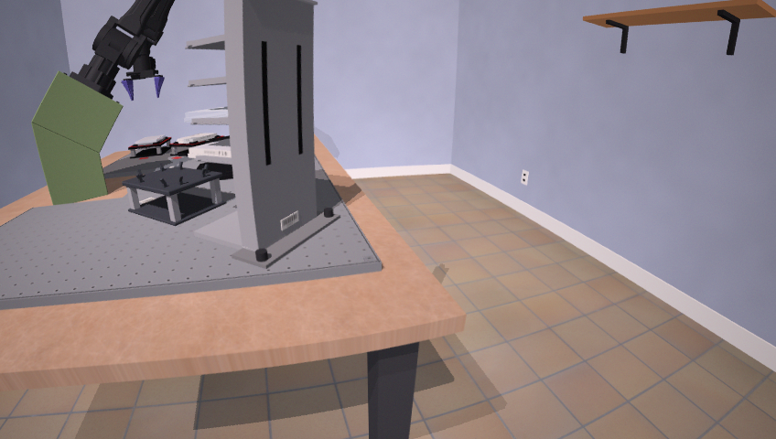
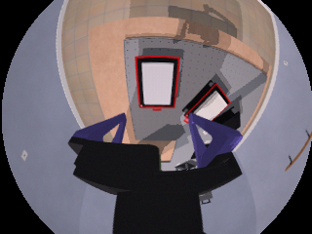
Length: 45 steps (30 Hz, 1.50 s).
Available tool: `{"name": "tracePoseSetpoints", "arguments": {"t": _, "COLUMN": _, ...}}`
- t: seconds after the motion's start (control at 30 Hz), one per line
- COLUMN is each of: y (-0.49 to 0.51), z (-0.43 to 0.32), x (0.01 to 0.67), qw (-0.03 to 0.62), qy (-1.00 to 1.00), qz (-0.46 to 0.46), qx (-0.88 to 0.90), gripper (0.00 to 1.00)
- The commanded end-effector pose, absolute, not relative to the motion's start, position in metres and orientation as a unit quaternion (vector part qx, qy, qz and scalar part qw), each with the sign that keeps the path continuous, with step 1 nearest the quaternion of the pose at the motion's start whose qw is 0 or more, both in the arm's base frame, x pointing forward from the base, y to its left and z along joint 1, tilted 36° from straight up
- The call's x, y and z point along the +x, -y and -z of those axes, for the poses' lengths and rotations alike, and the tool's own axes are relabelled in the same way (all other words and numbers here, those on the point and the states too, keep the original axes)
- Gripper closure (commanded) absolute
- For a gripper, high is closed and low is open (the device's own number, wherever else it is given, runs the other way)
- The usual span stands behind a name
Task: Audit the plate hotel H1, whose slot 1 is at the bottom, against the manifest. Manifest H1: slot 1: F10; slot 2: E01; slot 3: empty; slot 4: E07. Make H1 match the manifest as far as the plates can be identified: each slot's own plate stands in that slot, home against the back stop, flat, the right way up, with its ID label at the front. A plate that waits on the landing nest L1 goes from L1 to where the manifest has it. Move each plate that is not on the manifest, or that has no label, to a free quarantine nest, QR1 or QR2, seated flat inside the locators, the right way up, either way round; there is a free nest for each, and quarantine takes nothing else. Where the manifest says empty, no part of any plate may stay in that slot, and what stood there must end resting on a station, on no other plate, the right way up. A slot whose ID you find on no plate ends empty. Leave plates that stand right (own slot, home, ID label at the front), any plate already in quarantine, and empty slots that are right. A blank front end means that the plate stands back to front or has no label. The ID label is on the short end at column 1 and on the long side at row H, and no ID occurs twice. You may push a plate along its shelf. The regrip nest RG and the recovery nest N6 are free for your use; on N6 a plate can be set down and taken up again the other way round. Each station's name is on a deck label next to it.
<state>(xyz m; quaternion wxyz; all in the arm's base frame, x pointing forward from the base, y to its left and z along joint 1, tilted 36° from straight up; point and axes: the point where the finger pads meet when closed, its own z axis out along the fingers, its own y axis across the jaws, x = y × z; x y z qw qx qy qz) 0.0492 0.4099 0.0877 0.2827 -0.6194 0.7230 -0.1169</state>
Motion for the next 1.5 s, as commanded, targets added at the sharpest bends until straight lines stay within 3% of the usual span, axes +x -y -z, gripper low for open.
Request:
{"name": "tracePoseSetpoints", "arguments": {"t": 0.0, "y": -0.427, "z": -0.121, "x": 0.033, "qw": 0.303, "qy": -0.725, "qz": 0.085, "qx": -0.613, "gripper": 0.00}}
{"name": "tracePoseSetpoints", "arguments": {"t": 0.43, "y": -0.420, "z": -0.146, "x": 0.016, "qw": 0.302, "qy": -0.725, "qz": 0.083, "qx": -0.613, "gripper": 0.00}}
{"name": "tracePoseSetpoints", "arguments": {"t": 1.47, "y": -0.354, "z": -0.167, "x": 0.103, "qw": 0.294, "qy": -0.726, "qz": 0.104, "qx": -0.613, "gripper": 0.00}}
